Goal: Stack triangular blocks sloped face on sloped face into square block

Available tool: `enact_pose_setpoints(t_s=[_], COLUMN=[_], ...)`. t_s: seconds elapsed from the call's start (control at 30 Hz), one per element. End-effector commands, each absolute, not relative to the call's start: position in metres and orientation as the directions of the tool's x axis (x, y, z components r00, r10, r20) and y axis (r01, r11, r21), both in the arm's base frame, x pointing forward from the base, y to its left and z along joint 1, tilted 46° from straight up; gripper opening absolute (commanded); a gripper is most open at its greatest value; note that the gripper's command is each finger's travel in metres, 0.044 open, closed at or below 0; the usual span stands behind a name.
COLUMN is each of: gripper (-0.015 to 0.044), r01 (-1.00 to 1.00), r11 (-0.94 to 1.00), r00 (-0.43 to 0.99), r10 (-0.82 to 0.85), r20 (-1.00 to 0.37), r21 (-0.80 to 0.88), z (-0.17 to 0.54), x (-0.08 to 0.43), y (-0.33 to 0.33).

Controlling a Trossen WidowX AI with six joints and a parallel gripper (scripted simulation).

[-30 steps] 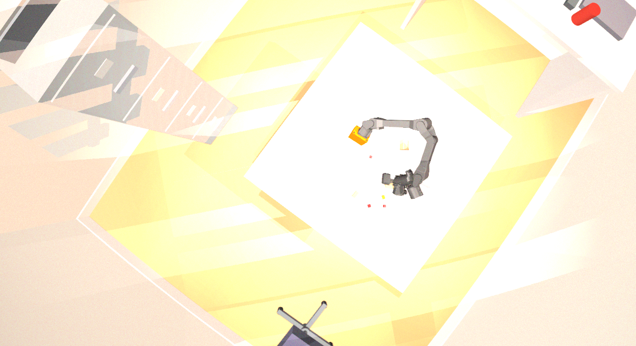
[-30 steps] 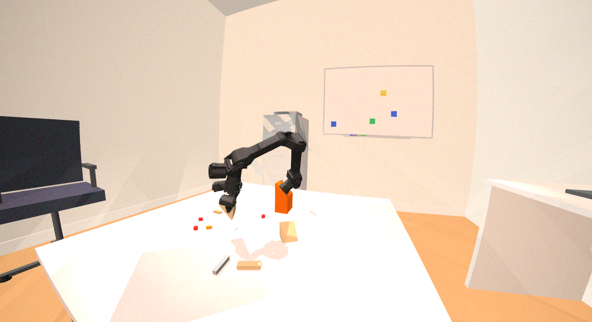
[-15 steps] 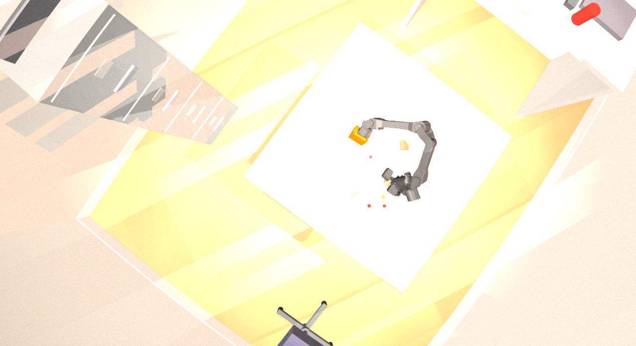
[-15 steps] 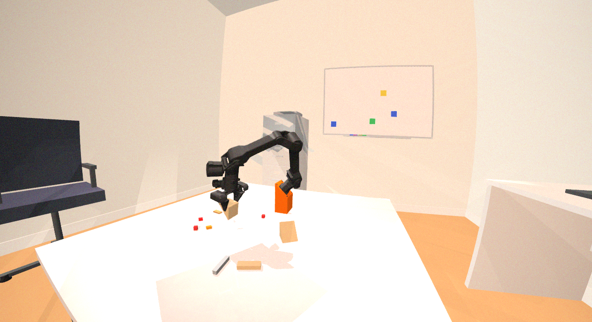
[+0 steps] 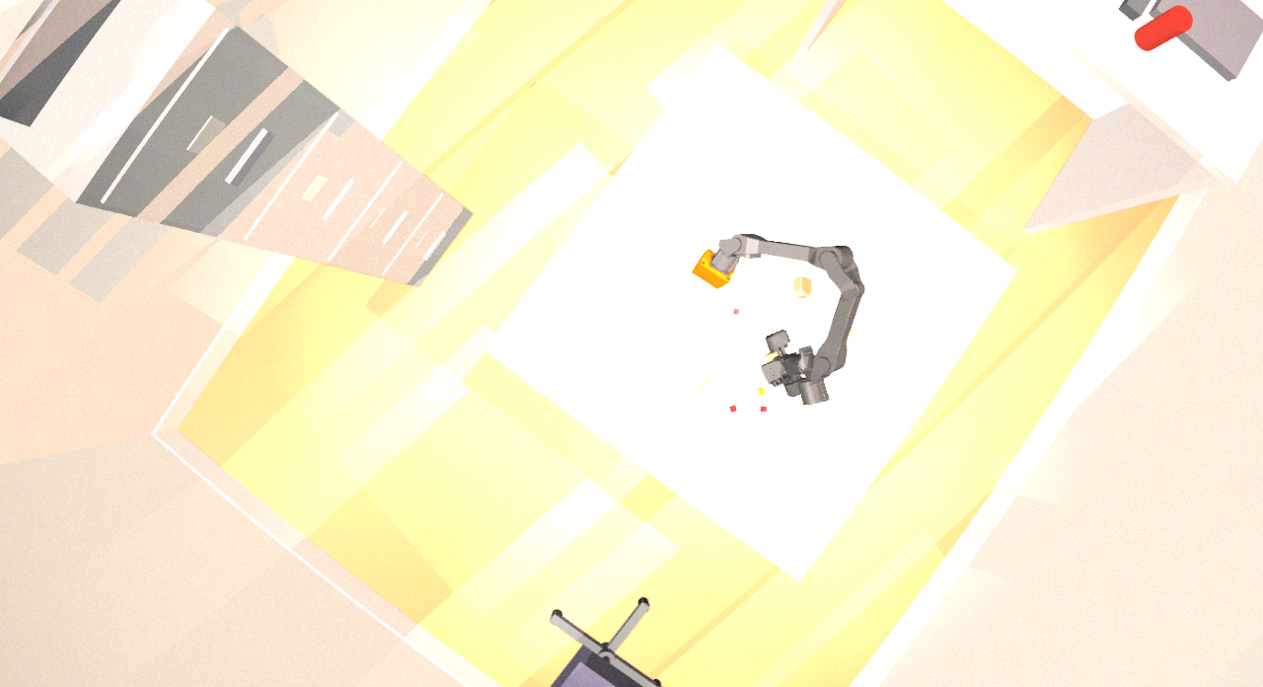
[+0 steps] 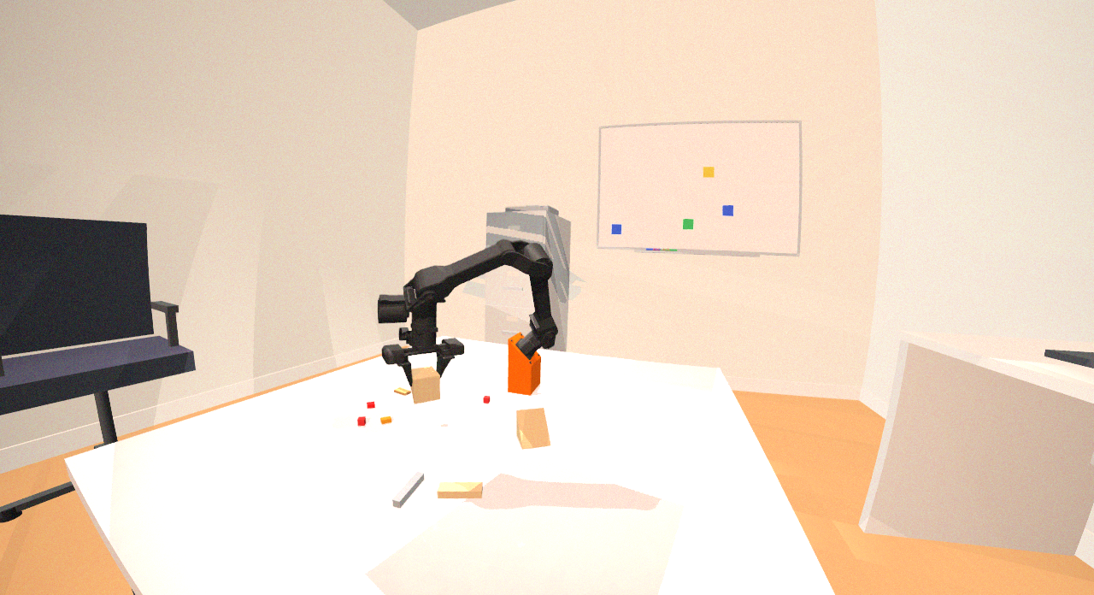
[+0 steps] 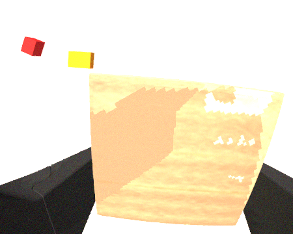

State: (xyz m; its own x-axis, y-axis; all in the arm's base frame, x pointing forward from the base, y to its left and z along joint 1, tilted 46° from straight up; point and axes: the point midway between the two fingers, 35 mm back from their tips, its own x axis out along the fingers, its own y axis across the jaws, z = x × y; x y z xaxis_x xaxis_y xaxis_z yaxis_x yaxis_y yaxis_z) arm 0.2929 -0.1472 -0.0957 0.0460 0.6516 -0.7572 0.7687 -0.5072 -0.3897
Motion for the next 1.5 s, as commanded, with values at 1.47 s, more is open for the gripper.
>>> enact_pose_setpoints(t_s=[1.47], gripper=[0.0000], r01=[0.468], r11=[-0.676], r00=[0.094], r10=[0.678], r20=[-0.729], r21=[-0.568], z=[0.016], x=[0.346], y=[-0.095])
